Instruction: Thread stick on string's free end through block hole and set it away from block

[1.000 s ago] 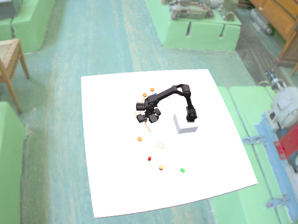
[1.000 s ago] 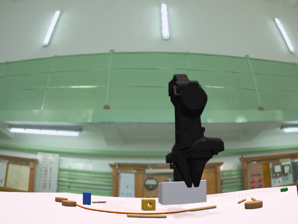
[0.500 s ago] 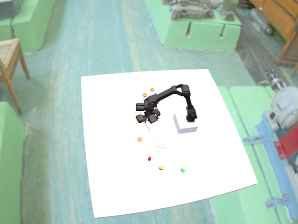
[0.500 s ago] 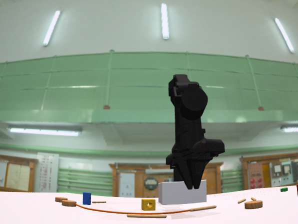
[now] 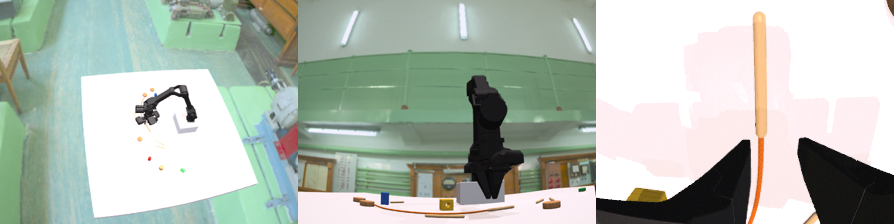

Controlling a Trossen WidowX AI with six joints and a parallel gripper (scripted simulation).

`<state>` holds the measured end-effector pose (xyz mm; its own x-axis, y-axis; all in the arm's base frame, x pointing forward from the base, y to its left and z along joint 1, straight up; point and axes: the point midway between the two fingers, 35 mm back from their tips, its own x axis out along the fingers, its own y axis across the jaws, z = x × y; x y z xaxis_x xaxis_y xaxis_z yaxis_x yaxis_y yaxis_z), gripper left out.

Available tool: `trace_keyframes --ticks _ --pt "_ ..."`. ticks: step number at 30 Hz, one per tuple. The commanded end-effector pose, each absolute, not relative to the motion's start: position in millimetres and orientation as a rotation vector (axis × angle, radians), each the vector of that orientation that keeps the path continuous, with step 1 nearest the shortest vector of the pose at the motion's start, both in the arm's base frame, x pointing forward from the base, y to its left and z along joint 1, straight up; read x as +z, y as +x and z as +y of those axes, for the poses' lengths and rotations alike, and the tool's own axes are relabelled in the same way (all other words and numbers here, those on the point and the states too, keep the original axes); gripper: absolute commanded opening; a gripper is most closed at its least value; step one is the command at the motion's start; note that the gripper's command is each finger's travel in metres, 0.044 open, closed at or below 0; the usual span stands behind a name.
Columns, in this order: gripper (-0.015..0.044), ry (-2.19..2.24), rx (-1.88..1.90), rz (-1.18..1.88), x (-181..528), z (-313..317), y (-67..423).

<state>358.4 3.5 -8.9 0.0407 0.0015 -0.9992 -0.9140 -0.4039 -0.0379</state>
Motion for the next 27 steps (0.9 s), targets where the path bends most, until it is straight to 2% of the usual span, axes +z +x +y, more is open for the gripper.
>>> trace_keyframes --ticks 1,26,27 --pt "0.0124 -1.532 1.483 0.966 -20 3 356" --pt "0.0124 -1.532 1.483 0.966 -40 3 355" --pt "0.0098 -1.528 1.481 0.962 -39 3 356"
